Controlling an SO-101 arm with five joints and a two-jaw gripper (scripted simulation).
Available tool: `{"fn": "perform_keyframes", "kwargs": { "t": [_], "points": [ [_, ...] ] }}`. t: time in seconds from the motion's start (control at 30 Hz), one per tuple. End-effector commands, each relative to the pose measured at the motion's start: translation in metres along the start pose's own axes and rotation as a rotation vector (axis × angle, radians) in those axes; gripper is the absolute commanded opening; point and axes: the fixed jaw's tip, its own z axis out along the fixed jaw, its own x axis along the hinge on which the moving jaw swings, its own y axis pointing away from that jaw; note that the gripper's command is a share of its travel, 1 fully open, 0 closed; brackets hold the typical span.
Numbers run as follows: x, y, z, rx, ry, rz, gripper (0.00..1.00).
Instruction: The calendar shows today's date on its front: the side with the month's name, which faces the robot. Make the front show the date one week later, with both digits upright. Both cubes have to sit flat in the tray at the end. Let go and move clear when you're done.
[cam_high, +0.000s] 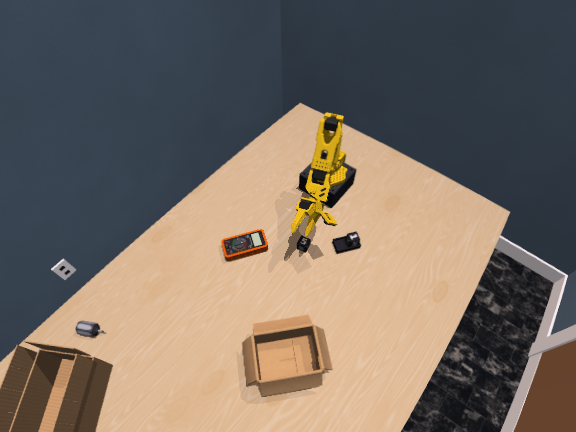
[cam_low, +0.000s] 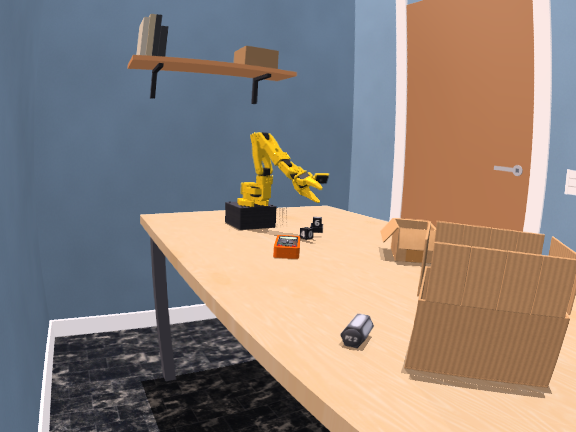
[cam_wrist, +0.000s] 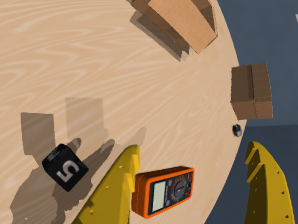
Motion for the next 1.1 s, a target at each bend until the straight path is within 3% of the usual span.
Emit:
{"fn": "perform_keyframes", "kwargs": {
  "t": [0.0, 0.5, 1.0, 1.07],
  "points": [
    [-0.001, -0.008, -0.009, -0.145, 0.056, -0.136, 0.35],
    [0.009, 0.007, -0.007, -0.262, 0.106, -0.194, 0.35],
    [0.026, 0.035, -0.009, -0.491, 0.198, -0.258, 0.35],
    [0.026, 0.035, -0.009, -0.491, 0.198, -0.258, 0.35]
  ]
}}
